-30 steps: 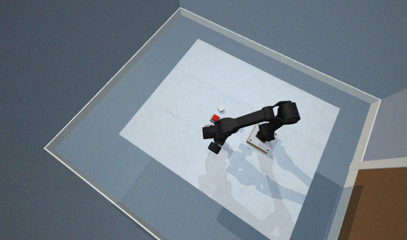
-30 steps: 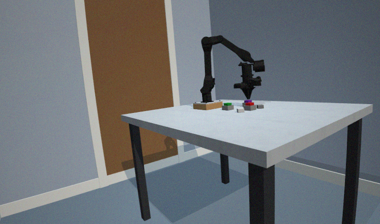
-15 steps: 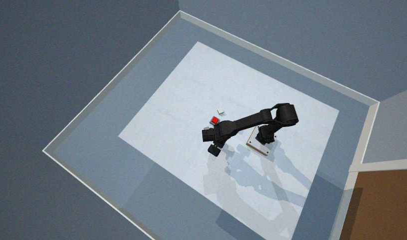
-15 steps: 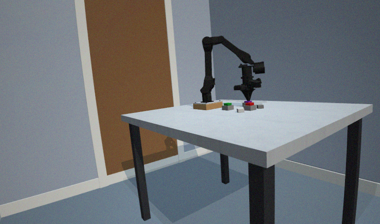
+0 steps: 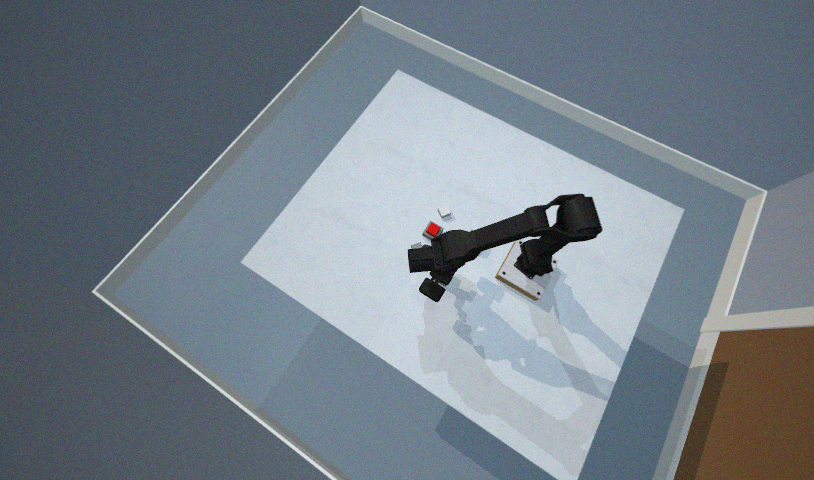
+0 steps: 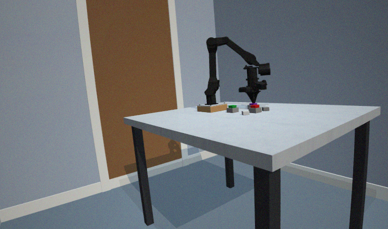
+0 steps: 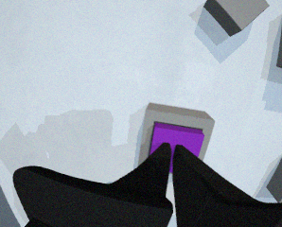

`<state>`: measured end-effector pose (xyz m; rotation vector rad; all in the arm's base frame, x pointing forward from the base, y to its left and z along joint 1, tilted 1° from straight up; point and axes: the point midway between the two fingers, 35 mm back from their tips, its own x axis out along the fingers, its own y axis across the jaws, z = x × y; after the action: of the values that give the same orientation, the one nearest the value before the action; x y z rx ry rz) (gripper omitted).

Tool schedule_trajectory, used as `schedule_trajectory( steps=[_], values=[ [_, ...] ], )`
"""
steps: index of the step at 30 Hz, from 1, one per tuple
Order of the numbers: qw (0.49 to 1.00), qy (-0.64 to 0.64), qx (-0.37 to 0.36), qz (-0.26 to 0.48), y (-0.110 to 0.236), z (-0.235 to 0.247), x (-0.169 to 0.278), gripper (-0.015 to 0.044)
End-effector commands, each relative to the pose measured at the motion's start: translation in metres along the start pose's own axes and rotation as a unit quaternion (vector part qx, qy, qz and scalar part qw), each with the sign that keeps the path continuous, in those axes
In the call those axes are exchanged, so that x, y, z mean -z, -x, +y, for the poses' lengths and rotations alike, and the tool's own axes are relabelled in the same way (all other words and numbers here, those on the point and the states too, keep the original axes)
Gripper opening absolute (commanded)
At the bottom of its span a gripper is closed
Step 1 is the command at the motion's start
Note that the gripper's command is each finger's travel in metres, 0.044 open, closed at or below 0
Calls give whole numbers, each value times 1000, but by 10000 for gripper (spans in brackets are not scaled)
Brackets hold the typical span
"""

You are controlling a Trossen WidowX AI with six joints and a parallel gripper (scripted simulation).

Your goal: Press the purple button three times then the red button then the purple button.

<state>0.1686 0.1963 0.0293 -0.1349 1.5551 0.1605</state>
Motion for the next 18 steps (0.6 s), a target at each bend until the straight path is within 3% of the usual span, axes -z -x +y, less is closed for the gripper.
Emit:
schedule_trajectory(
  steps=[1, 15, 18],
  values=[
    [1000, 2, 5, 2, -2, -2, 2, 20],
    [1000, 2, 5, 2, -2, -2, 2, 20],
    [1000, 2, 3, 1, 20, -1, 1, 20]
  ],
)
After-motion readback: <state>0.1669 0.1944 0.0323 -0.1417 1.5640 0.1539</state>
